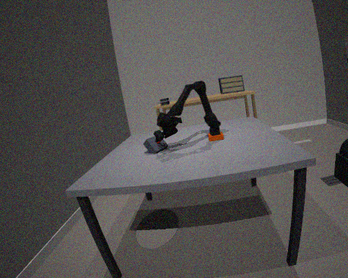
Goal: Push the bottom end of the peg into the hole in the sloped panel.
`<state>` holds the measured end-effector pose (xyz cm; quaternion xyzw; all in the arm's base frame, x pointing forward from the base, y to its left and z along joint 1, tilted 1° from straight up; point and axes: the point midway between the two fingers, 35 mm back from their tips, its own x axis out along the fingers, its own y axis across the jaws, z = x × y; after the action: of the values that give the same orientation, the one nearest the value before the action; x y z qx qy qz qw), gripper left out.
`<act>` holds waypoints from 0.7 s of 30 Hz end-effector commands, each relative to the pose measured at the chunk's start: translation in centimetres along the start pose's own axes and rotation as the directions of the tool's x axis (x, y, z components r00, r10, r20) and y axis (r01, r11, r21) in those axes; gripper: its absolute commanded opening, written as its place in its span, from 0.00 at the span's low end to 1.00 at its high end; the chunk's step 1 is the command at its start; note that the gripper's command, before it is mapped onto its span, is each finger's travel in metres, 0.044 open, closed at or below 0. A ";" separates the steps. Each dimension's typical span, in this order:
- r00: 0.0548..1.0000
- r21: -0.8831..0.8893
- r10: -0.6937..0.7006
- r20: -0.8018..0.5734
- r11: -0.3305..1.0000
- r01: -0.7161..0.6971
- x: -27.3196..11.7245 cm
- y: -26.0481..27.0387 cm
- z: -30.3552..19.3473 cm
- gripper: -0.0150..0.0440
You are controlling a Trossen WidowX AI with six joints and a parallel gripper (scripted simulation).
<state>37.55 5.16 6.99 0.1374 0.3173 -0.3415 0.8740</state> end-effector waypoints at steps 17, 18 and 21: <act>1.000 0.006 0.002 0.001 1.000 -0.002 -4.0 0.4 -0.1 1.00; 1.000 0.006 0.002 0.001 1.000 -0.002 -4.2 0.4 -0.1 1.00; 1.000 0.005 0.001 0.001 1.000 -0.001 -4.8 0.4 -0.2 1.00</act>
<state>35.32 7.60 9.12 0.1354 0.3223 -0.3419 0.8723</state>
